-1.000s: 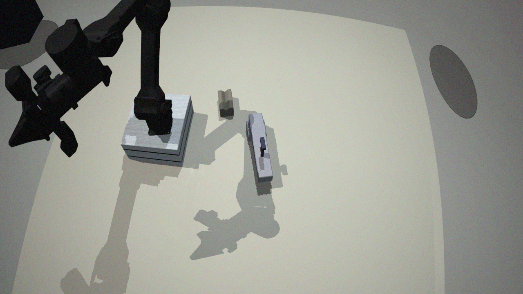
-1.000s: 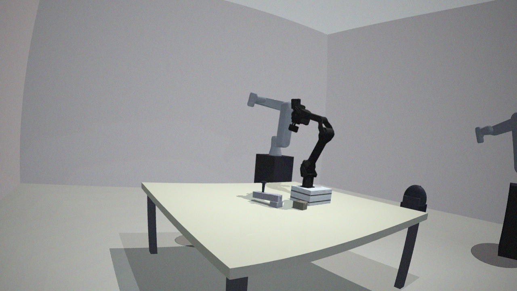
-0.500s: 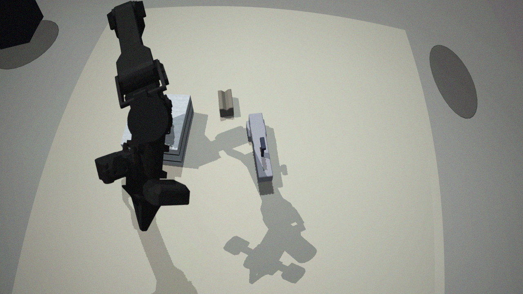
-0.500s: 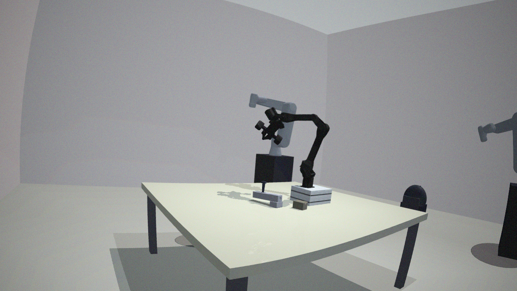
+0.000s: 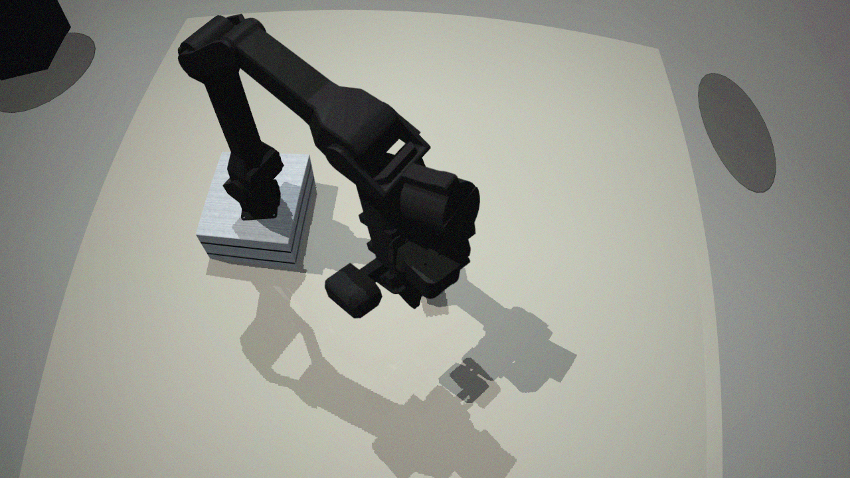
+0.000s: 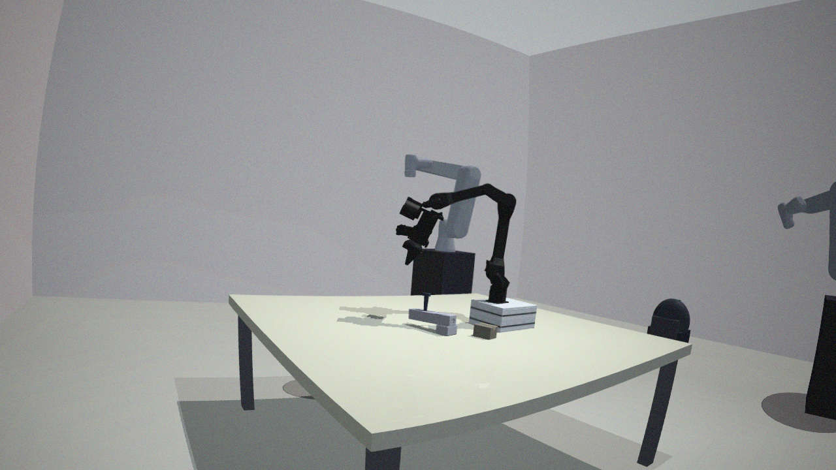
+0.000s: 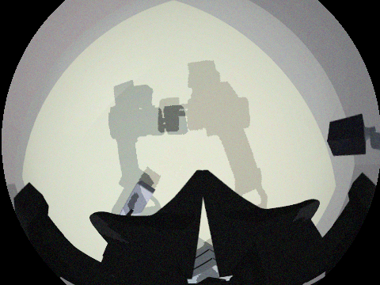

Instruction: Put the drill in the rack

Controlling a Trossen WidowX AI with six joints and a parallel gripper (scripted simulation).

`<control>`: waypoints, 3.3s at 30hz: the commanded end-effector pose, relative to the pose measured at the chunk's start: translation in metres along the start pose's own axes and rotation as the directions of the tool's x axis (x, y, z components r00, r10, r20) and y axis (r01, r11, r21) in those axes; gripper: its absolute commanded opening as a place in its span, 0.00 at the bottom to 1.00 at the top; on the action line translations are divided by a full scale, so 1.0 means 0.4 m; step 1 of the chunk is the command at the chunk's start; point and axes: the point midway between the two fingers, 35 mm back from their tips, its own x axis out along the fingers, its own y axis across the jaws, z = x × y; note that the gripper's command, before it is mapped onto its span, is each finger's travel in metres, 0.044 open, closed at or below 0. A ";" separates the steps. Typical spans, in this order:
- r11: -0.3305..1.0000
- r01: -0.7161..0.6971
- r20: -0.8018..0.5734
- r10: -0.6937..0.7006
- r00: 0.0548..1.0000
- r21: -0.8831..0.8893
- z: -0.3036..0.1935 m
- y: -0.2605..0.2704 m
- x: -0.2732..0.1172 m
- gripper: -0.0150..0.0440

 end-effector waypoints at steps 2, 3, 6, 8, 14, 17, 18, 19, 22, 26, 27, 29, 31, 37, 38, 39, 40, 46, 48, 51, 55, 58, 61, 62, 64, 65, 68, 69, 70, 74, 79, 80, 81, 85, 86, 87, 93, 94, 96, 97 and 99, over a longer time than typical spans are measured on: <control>0.865 -0.187 -0.204 0.101 0.974 -0.466 -0.119 0.172 0.034 0.25; 0.807 -0.232 -0.246 0.111 0.963 -0.544 -0.146 0.202 0.036 0.25; 0.598 -0.359 -0.362 0.121 0.924 -0.717 -0.229 0.280 0.036 0.25; 0.545 -0.386 -0.388 0.119 0.914 -0.744 -0.248 0.295 0.035 0.25; 0.545 -0.386 -0.388 0.119 0.914 -0.744 -0.248 0.295 0.035 0.25; 0.561 -0.373 -0.375 0.118 0.919 -0.739 -0.241 0.290 0.034 0.25; 0.558 -0.376 -0.377 0.118 0.919 -0.740 -0.242 0.291 0.036 0.25; 0.555 -0.378 -0.380 0.118 0.917 -0.741 -0.244 0.292 0.038 0.25; 0.548 -0.384 -0.385 0.119 0.915 -0.743 -0.250 0.294 0.047 0.25; 0.545 -0.386 -0.387 0.119 0.914 -0.744 -0.257 0.298 0.059 0.25; 0.545 -0.386 -0.387 0.119 0.914 -0.744 -0.259 0.299 0.061 0.25; 0.545 -0.386 -0.388 0.119 0.914 -0.744 -0.263 0.300 0.065 0.25; 0.545 -0.387 -0.388 0.119 0.914 -0.744 -0.267 0.300 0.068 0.25; 0.545 -0.386 -0.388 0.119 0.914 -0.744 -0.264 0.301 0.070 0.25; 0.545 -0.386 -0.388 0.119 0.914 -0.744 -0.263 0.301 0.071 0.25; 0.545 -0.386 -0.388 0.119 0.914 -0.744 -0.263 0.301 0.072 0.25; 0.545 -0.386 -0.388 0.119 0.914 -0.744 -0.263 0.302 0.074 0.25; 0.545 -0.386 -0.388 0.119 0.914 -0.744 -0.263 0.304 0.079 0.25; 0.545 -0.386 -0.388 0.119 0.914 -0.744 -0.264 0.304 0.081 0.25; 0.545 -0.386 -0.387 0.119 0.914 -0.744 -0.265 0.305 0.083 0.25; 0.545 -0.386 -0.388 0.119 0.914 -0.744 -0.266 0.304 0.086 0.25; 0.545 -0.386 -0.388 0.119 0.914 -0.744 -0.268 0.303 0.088 0.25; 0.545 -0.386 -0.388 0.119 0.914 -0.744 -0.270 0.301 0.090 0.25; 0.545 -0.386 -0.388 0.119 0.914 -0.744 -0.271 0.301 0.091 0.25; 0.545 -0.386 -0.388 0.119 0.914 -0.744 -0.273 0.299 0.093 0.25; 0.545 -0.386 -0.388 0.119 0.914 -0.744 -0.274 0.299 0.094 0.25; 0.545 -0.386 -0.388 0.119 0.914 -0.744 -0.276 0.297 0.096 0.25; 0.545 -0.386 -0.388 0.119 0.914 -0.744 -0.277 0.296 0.097 0.25; 0.545 -0.386 -0.388 0.119 0.914 -0.744 -0.277 0.296 0.098 0.25; 0.545 -0.386 -0.388 0.119 0.914 -0.744 -0.280 0.296 0.101 0.25; 0.545 -0.386 -0.388 0.119 0.914 -0.744 -0.282 0.296 0.105 0.25; 0.545 -0.386 -0.388 0.119 0.914 -0.744 -0.283 0.296 0.106 0.25; 0.545 -0.386 -0.388 0.119 0.914 -0.744 -0.283 0.296 0.107 0.25; 0.545 -0.386 -0.388 0.119 0.914 -0.744 -0.285 0.296 0.111 0.25; 0.545 -0.386 -0.388 0.119 0.914 -0.744 -0.286 0.296 0.112 0.25; 0.545 -0.386 -0.388 0.119 0.914 -0.744 -0.286 0.296 0.113 0.25; 0.545 -0.386 -0.388 0.119 0.914 -0.744 -0.289 0.296 0.120 0.25; 0.545 -0.386 -0.388 0.119 0.914 -0.744 -0.290 0.296 0.121 0.25; 0.545 -0.386 -0.388 0.119 0.914 -0.744 -0.291 0.296 0.124 0.25; 0.545 -0.386 -0.388 0.119 0.914 -0.744 -0.292 0.296 0.125 0.25; 0.545 -0.386 -0.388 0.119 0.914 -0.744 -0.293 0.297 0.128 0.25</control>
